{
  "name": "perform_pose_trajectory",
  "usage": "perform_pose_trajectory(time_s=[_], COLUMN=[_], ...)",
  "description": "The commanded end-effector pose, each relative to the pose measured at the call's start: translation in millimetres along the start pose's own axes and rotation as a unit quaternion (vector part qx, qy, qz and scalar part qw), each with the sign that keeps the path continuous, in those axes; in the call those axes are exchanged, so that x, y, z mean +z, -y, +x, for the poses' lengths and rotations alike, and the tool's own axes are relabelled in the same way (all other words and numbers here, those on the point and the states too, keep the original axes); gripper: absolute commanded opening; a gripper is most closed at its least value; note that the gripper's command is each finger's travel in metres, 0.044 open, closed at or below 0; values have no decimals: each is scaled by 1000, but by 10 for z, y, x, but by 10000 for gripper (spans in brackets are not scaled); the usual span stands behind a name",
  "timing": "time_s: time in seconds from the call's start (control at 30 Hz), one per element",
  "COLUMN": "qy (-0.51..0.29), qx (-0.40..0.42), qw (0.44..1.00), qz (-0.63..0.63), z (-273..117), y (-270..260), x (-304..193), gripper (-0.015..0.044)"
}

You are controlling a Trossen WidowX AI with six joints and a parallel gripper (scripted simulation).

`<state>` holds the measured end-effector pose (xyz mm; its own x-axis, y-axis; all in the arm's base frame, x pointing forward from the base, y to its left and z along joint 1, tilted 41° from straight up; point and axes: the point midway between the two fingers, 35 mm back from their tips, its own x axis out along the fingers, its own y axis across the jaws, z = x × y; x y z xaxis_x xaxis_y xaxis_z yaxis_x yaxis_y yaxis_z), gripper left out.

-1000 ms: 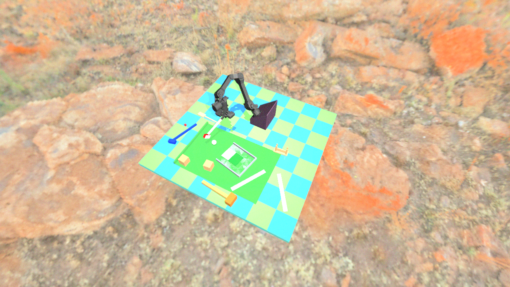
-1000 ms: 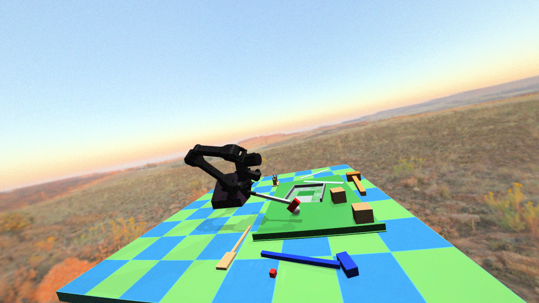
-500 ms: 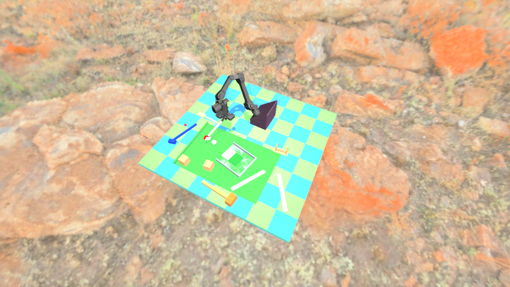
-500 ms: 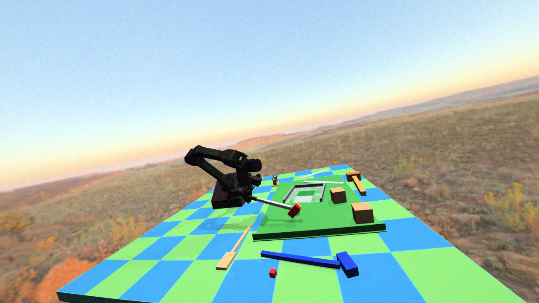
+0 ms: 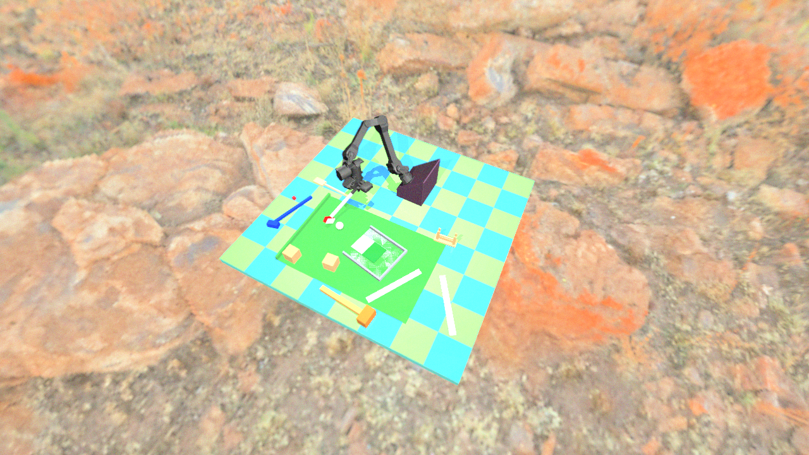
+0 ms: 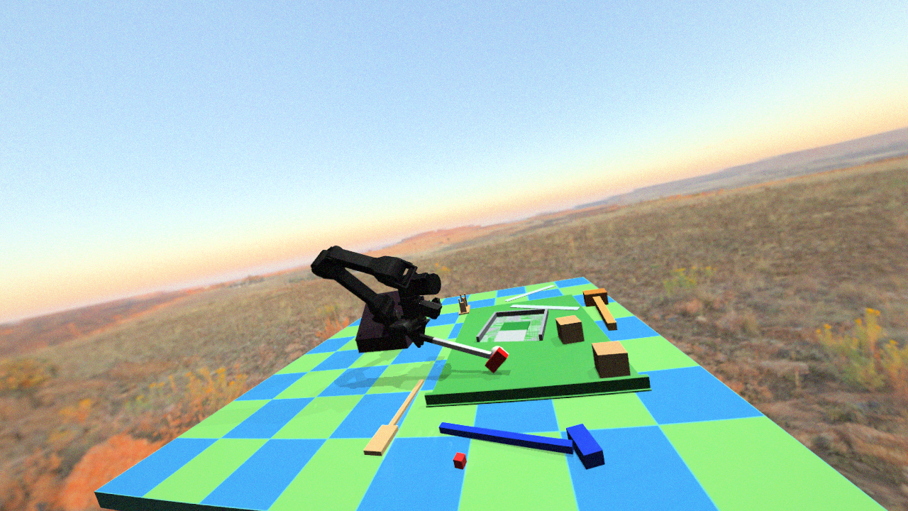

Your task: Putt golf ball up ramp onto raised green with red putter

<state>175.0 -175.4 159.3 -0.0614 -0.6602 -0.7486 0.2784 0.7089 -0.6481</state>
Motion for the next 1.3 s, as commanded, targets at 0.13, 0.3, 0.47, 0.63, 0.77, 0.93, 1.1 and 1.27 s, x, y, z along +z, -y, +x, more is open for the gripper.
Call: perform_pose_trajectory(time_s=[0.13,0.3,0.47,0.63,0.77,0.93,1.1,1.27], qy=[1,3,4,0,0,-3,1,2], qx=[0,1,1,2,8,16,8,6], qw=[1000,1000,1000,1000,1000,1000,1000,1000], qz=[1,1,1,-1,0,1,0,0], z=[0,17,26,38,51,58,32,4], y=[36,197,301,271,94,-514,-1036,-1098], x=[6,11,9,3,46,99,18,3], gripper=[0,0,0,0,0,0,0,0])
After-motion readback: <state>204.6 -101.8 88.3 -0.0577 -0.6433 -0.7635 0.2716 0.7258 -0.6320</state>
